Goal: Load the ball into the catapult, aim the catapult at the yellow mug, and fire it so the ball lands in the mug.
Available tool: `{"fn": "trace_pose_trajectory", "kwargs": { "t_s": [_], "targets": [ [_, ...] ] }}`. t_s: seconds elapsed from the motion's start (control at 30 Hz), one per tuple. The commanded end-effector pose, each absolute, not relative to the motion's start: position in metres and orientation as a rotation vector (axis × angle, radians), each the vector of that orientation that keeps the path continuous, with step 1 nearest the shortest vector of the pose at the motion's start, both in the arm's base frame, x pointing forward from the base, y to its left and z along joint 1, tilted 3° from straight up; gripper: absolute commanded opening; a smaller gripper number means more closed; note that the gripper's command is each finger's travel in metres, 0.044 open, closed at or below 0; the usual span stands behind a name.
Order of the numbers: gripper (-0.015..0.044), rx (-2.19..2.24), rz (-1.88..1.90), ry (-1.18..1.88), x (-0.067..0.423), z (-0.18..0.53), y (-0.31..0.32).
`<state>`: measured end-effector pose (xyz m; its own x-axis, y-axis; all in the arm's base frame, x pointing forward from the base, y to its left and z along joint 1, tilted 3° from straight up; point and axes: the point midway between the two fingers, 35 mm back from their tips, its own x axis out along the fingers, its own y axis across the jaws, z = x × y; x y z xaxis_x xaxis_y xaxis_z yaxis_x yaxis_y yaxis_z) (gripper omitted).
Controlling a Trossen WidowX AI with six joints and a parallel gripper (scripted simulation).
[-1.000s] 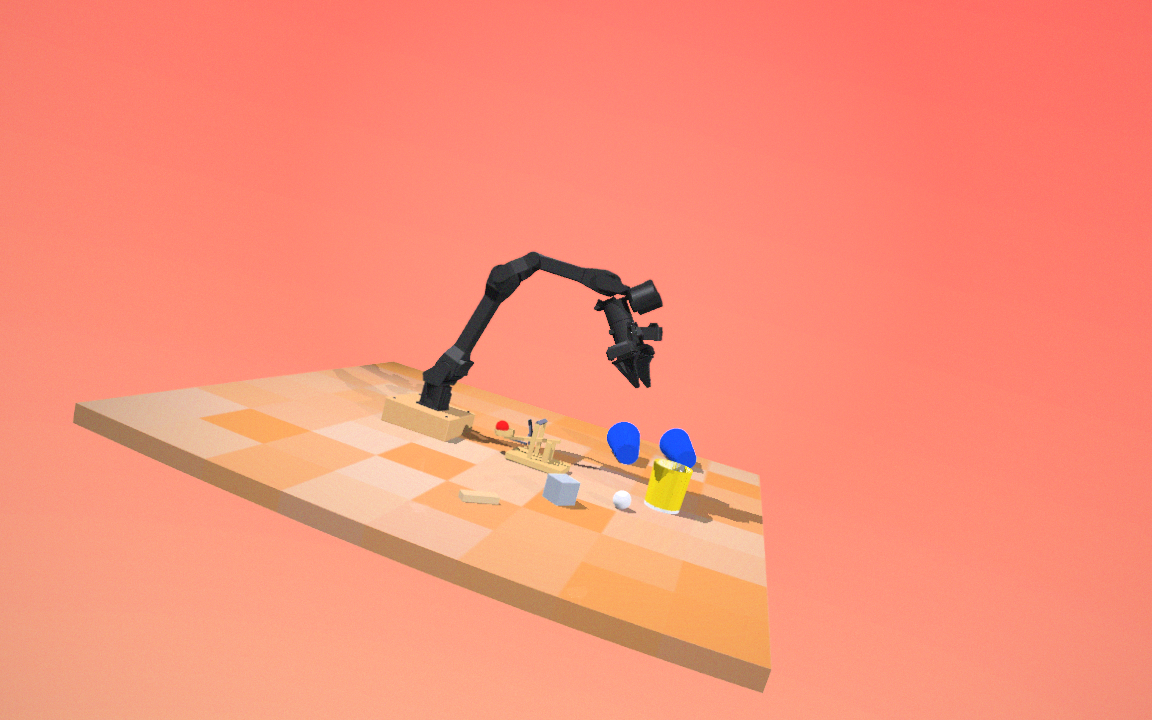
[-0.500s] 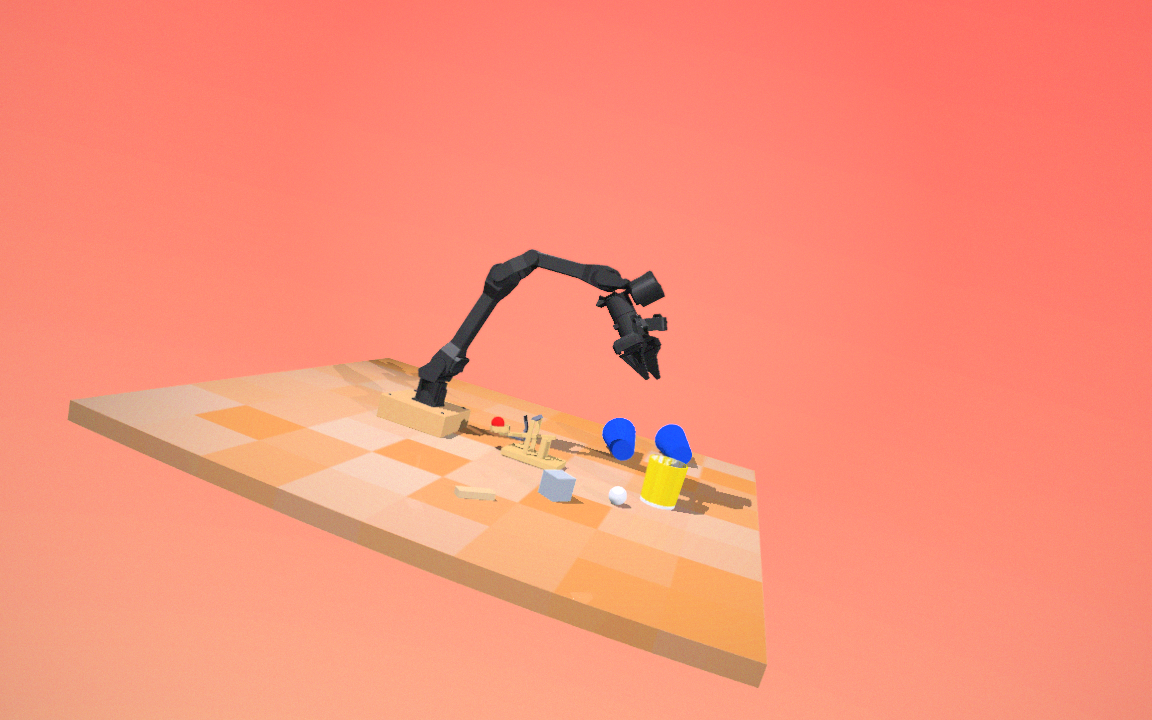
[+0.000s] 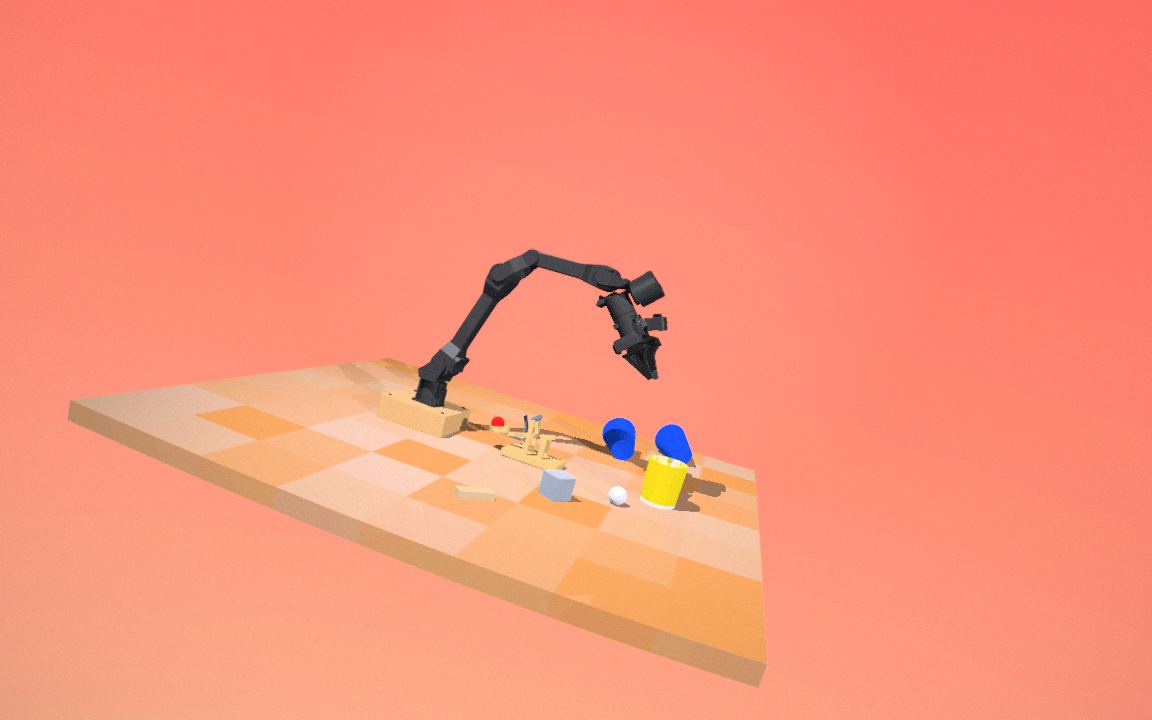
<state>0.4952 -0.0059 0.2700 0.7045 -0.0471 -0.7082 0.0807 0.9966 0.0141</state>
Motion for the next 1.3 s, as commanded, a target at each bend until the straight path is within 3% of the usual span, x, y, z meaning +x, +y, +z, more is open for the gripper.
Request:
{"fn": "trace_pose_trajectory", "kwargs": {
  "t_s": [0.0, 0.2, 0.53, 1.27],
  "targets": [
    [0.0151, 0.049, -0.076, 0.784, 0.496, 0.27, -0.006],
    [0.0, 0.049, -0.076, 0.784, 0.496, 0.27, -0.006],
    [0.0, 0.02, -0.065, 0.813, 0.491, 0.263, 0.0],
    [0.0, -0.484, 0.15, 1.202, 0.395, 0.174, 0.069]
  ]
}}
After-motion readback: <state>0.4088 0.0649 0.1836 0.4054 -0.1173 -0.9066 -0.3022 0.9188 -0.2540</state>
